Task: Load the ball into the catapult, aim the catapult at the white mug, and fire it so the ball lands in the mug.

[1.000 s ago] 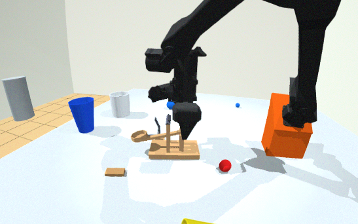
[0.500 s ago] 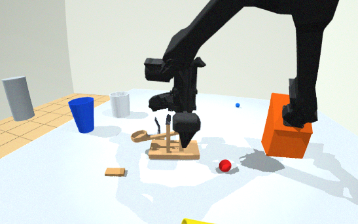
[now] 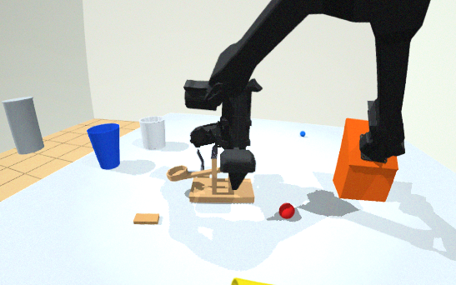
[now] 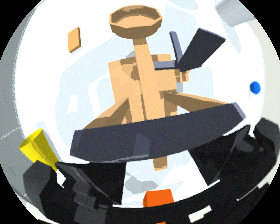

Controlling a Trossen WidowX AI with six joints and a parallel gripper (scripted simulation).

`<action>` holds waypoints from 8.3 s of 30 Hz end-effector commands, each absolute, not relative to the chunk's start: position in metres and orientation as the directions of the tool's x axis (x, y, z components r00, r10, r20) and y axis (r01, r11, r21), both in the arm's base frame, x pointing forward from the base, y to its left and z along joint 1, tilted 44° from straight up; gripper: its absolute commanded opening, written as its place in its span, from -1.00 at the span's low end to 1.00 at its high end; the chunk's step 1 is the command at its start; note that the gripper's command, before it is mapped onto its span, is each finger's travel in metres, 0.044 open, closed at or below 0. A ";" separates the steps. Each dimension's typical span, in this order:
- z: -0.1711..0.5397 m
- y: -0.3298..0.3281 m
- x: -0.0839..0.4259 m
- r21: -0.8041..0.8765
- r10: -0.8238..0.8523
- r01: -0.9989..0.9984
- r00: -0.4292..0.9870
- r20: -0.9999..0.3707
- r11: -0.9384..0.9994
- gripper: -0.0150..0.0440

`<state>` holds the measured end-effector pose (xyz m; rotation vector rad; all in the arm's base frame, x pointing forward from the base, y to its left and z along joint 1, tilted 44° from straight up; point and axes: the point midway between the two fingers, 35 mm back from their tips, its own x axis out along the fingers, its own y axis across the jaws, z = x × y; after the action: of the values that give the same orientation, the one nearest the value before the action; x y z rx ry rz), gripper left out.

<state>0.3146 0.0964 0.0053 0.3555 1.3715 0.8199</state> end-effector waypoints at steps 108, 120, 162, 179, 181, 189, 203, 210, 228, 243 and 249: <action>-0.100 -0.031 0.341 0.259 0.686 -0.935 -0.025 -0.728 0.241 0.84; -0.049 -0.082 0.342 0.263 0.685 -0.931 -0.019 -0.728 0.254 1.00; -0.045 -0.087 0.341 0.669 0.687 0.211 -0.018 -0.727 0.713 1.00; -0.043 -0.089 0.340 0.467 0.687 0.721 -0.018 -0.726 0.512 1.00; -0.043 -0.089 0.340 0.431 0.687 0.767 -0.018 -0.726 0.475 1.00; -0.042 -0.090 0.340 0.267 0.688 0.914 -0.018 -0.726 0.306 1.00; -0.040 -0.091 0.339 -0.061 0.688 0.997 -0.018 -0.725 -0.039 1.00; -0.040 -0.092 0.339 -0.191 0.688 0.966 -0.018 -0.725 -0.176 1.00; -0.076 -0.057 0.338 -0.259 0.689 0.933 -0.017 -0.724 -0.249 1.00; -0.094 -0.040 0.339 -0.259 0.690 0.933 -0.017 -0.724 -0.249 1.00; -0.101 -0.033 0.338 -0.259 0.690 0.933 -0.017 -0.723 -0.249 1.00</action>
<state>0.3409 -0.0376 -0.0972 1.9539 1.6943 -1.1245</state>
